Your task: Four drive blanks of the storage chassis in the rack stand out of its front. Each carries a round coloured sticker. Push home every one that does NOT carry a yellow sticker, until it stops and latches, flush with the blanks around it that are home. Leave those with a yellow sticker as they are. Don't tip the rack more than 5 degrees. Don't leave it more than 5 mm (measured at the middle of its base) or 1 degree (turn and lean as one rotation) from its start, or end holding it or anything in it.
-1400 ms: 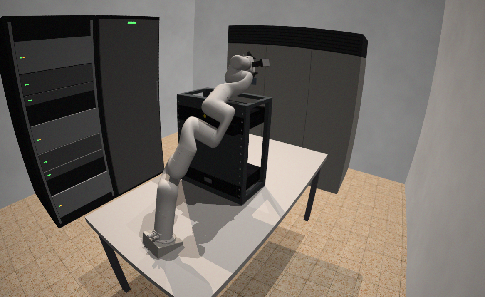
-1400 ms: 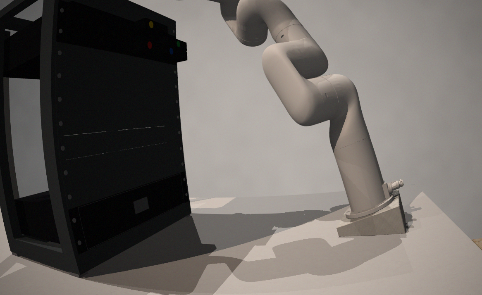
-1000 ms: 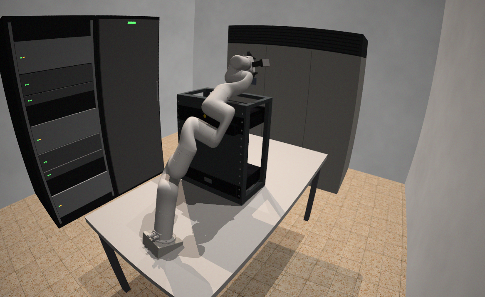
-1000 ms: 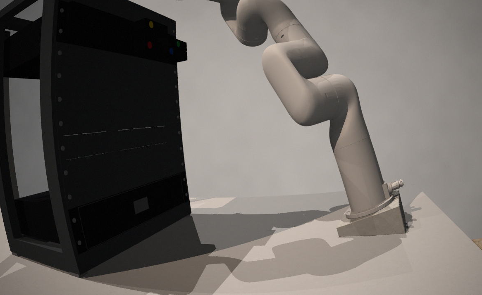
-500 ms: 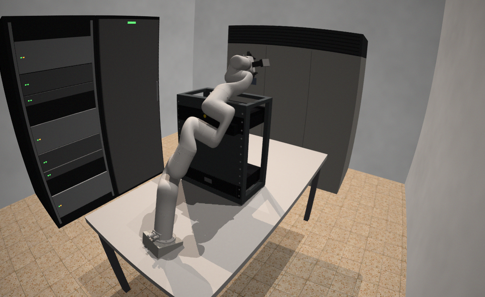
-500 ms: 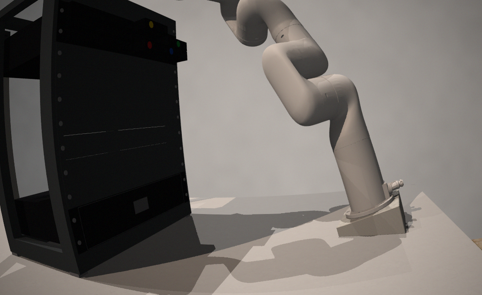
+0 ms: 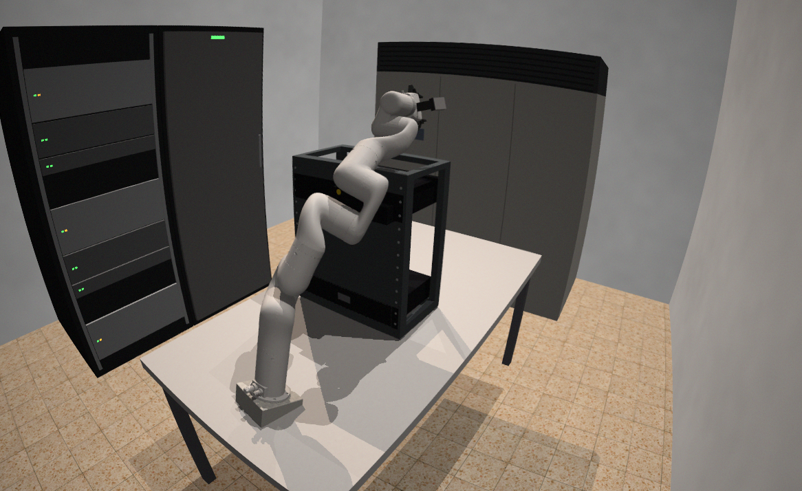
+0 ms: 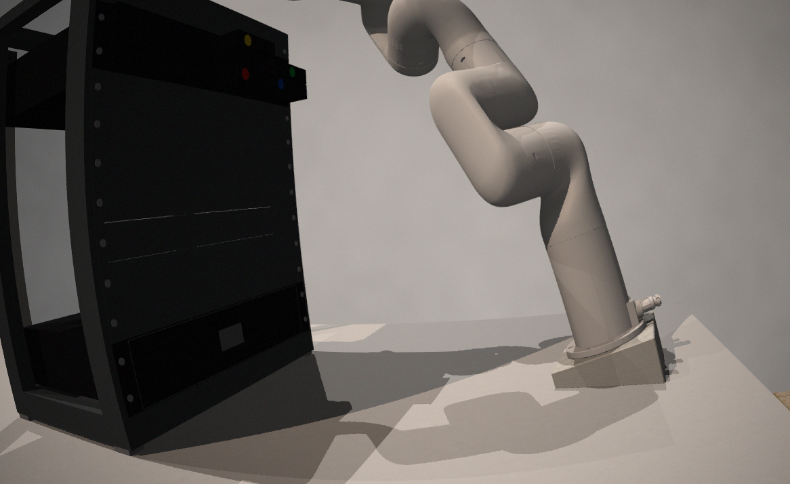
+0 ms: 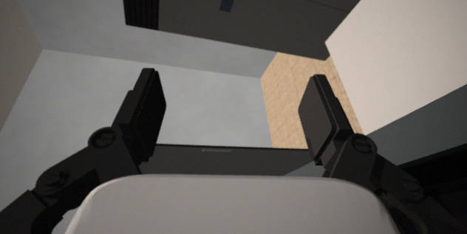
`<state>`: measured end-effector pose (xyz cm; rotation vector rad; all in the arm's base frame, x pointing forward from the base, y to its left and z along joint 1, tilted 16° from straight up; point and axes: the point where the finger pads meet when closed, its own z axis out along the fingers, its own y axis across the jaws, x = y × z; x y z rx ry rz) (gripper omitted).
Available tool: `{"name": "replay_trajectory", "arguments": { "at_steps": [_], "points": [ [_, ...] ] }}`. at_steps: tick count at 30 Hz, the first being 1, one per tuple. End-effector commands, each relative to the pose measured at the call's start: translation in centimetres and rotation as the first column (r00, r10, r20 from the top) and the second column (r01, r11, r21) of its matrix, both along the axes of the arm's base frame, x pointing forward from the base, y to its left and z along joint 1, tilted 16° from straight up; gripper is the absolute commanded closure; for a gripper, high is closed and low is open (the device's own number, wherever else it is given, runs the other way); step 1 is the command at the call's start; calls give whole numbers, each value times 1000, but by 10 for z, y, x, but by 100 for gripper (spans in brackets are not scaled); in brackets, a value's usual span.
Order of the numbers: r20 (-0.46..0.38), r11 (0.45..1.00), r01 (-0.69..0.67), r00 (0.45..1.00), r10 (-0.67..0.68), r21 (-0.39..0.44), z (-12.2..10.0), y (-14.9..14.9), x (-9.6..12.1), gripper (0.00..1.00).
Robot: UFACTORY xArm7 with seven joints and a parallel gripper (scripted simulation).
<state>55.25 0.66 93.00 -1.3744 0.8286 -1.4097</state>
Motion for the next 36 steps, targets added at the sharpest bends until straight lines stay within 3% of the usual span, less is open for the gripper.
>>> {"name": "replay_trajectory", "arguments": {
  "at_steps": [1,26,36],
  "points": [
    [4,1000,0,1000,0,0,2,1,-2,0],
    [7,1000,-13,1000,13,-7,2,10,-3,0],
    [16,998,-54,998,54,-30,3,41,-8,0]
  ]
}}
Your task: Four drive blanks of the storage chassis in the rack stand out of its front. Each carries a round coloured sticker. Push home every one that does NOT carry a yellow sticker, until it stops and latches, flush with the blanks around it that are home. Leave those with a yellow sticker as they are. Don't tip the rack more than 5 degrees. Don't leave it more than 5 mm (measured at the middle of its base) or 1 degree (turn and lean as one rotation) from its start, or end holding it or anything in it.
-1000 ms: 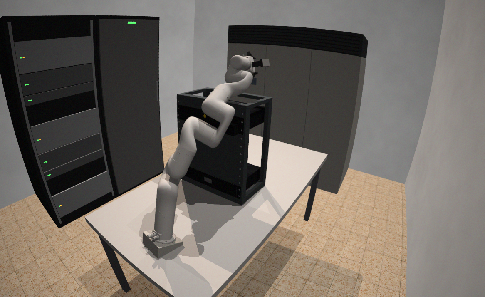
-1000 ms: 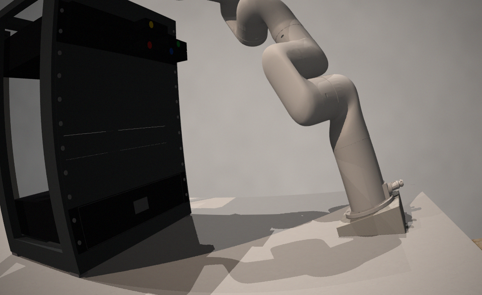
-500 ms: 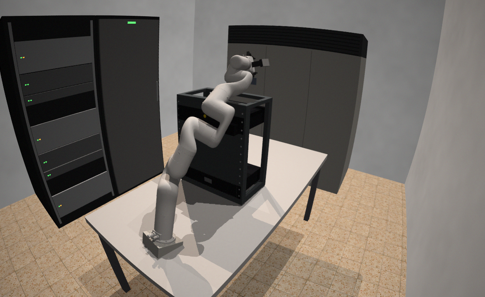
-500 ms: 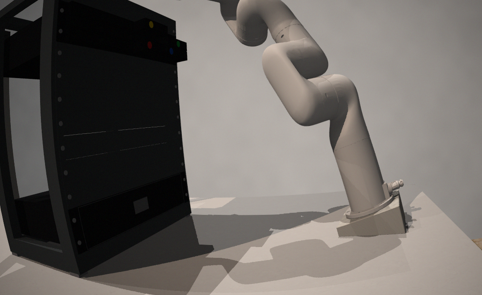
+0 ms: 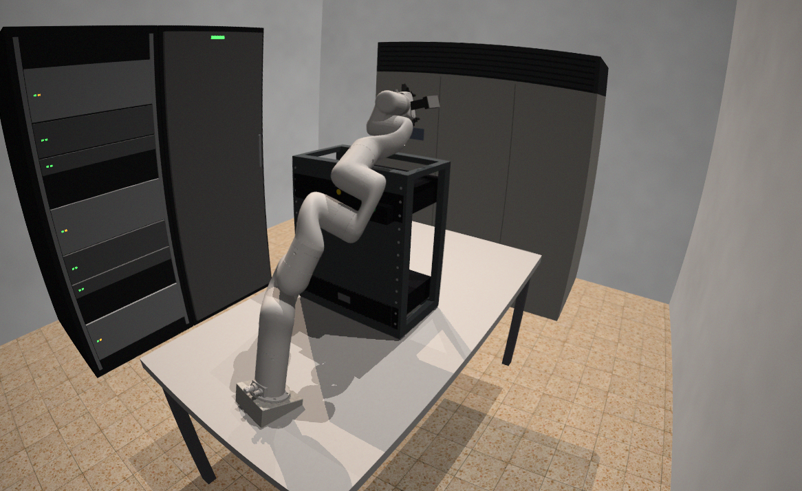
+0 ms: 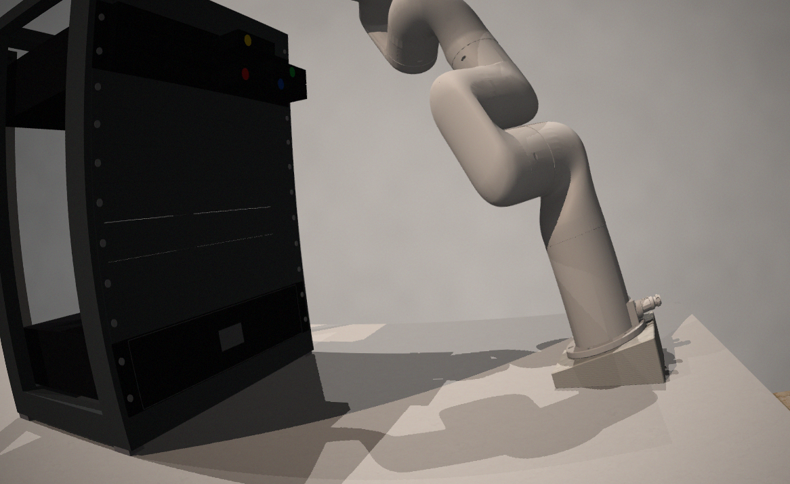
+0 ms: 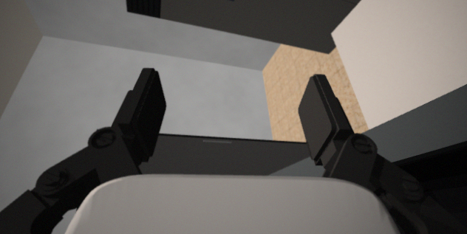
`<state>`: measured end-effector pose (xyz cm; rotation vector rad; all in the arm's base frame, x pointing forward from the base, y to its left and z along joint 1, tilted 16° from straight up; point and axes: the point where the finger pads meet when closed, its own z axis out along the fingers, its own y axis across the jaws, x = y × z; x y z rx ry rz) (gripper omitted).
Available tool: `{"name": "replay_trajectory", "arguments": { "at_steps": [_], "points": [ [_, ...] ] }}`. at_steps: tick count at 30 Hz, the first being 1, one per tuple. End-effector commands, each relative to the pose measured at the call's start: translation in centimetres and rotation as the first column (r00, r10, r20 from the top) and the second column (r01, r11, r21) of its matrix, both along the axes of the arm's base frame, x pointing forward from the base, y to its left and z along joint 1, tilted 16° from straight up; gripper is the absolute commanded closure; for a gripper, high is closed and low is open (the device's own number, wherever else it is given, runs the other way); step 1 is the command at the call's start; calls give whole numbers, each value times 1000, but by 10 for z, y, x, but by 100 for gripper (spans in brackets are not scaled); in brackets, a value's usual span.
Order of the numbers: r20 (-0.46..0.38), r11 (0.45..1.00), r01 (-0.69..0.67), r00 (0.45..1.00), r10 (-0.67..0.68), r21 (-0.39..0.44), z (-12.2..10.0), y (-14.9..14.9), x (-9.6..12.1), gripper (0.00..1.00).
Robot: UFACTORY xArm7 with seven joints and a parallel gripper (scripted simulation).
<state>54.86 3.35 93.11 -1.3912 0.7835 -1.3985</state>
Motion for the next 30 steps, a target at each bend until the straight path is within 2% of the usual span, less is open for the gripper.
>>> {"name": "replay_trajectory", "arguments": {
  "at_steps": [1,10,22,24,30],
  "points": [
    [10,1000,-25,1000,25,-14,2,19,-5,0],
    [21,996,-77,997,78,-42,3,60,-13,0],
    [46,973,-201,977,207,-111,-2,158,-43,0],
    [46,973,-201,977,207,-111,-2,158,-43,0],
    [58,952,-266,959,277,-148,-7,212,-65,0]
  ]
}}
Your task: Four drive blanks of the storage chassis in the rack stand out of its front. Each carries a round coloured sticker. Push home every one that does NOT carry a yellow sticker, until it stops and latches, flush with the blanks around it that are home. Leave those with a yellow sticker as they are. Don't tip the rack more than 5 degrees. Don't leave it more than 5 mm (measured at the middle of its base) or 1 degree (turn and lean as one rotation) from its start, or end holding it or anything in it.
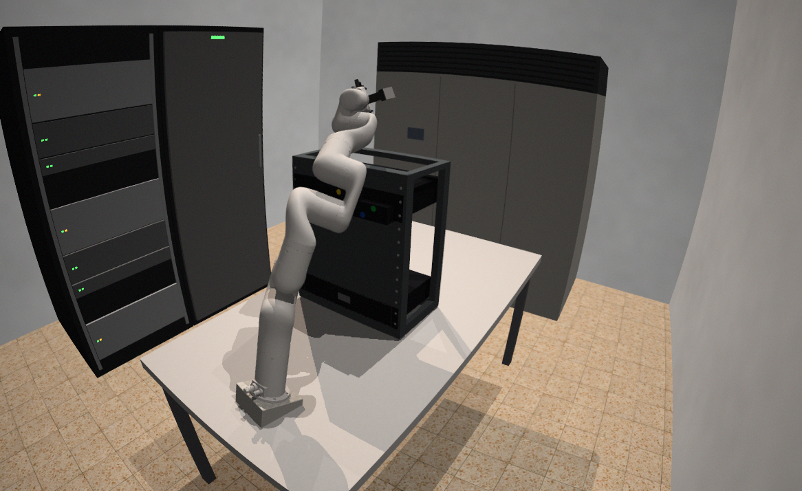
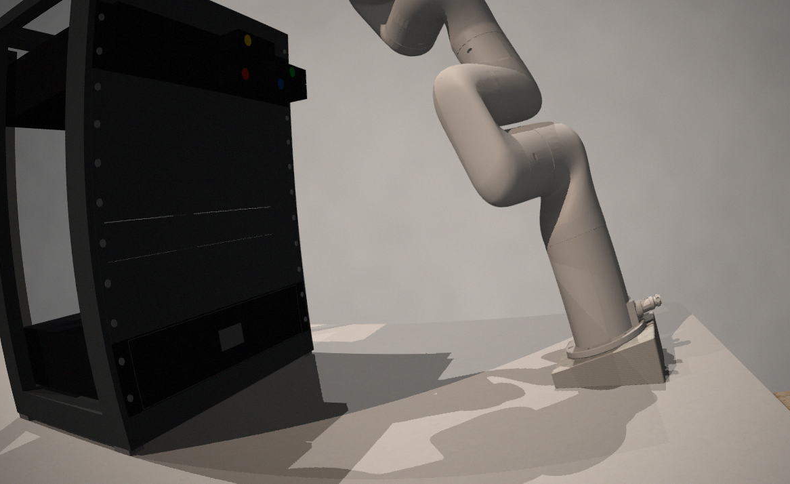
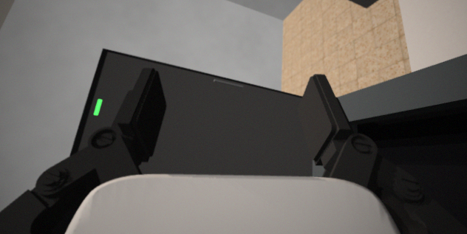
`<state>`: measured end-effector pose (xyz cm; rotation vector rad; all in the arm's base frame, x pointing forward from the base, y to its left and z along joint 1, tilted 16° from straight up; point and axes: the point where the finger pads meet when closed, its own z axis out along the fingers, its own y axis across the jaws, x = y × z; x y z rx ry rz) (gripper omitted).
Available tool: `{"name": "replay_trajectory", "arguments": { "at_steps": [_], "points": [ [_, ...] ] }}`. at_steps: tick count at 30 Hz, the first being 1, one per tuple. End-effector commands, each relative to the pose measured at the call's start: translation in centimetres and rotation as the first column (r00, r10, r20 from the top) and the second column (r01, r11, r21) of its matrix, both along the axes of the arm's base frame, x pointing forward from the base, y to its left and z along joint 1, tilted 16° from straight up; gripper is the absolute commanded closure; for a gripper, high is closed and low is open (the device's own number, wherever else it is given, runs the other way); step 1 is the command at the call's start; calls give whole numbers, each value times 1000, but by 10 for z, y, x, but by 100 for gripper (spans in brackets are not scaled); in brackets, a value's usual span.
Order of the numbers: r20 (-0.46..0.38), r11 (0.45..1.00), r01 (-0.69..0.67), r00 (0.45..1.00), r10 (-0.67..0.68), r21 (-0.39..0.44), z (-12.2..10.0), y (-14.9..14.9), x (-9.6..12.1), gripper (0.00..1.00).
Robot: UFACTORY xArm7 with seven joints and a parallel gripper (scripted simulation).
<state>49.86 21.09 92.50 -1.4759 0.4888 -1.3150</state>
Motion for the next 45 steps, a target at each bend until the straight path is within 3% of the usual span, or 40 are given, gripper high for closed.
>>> {"name": "replay_trajectory", "arguments": {
  "at_steps": [1,9,11,15,26,28,31,43,45],
  "points": [
    [22,998,-55,998,55,-23,-2,42,-19,0],
    [46,989,-136,989,139,-62,-13,105,-53,0],
    [46,989,-136,989,139,-62,-13,105,-53,0],
    [61,980,-182,980,187,-83,-22,141,-78,0],
    [94,957,-263,957,275,-121,-44,207,-134,0],
    [94,957,-263,957,275,-121,-44,207,-134,0],
    [108,948,-288,947,303,-133,-53,229,-157,0],
    [148,932,-329,925,351,-151,-79,267,-215,0],
    [148,932,-329,925,351,-151,-79,267,-215,0]
  ]
}}
